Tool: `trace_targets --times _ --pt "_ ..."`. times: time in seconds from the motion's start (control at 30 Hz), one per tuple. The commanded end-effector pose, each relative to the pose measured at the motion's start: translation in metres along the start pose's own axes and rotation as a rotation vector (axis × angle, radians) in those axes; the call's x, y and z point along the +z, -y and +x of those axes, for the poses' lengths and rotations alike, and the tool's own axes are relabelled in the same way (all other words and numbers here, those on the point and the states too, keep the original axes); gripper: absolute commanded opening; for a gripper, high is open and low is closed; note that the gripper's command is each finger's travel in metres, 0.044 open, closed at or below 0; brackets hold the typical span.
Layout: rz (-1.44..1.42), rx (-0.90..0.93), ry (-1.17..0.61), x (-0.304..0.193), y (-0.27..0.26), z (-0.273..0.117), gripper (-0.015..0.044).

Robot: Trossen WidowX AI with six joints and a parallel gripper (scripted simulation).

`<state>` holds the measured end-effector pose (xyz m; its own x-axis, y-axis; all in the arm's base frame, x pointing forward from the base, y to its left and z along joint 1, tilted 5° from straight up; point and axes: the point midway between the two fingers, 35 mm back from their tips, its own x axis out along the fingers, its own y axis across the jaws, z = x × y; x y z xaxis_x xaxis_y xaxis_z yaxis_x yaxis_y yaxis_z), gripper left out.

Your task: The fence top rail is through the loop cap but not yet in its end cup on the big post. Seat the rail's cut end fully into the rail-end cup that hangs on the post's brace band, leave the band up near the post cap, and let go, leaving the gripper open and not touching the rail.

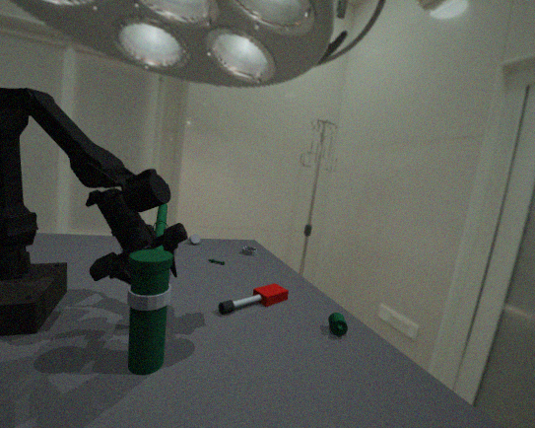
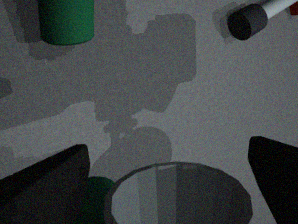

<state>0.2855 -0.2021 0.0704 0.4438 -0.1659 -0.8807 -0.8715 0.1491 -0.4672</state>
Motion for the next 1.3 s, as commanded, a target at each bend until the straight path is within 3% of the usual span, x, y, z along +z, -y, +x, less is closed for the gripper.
trace_targets --times 0.0,0.03,0.37,1.0,1.27 --pt "-0.003 -0.010 -0.002 0.011 0.009 -0.011 0.0420" --pt "-0.004 -0.010 -0.001 0.015 0.011 -0.015 0.0440" --pt "0.038 -0.010 0.009 0.037 0.019 -0.030 0.0440" --pt "1.488 0.010 0.026 0.148 0.047 -0.117 0.0440" --pt "1.546 0.010 0.028 0.152 0.046 -0.121 0.0440"
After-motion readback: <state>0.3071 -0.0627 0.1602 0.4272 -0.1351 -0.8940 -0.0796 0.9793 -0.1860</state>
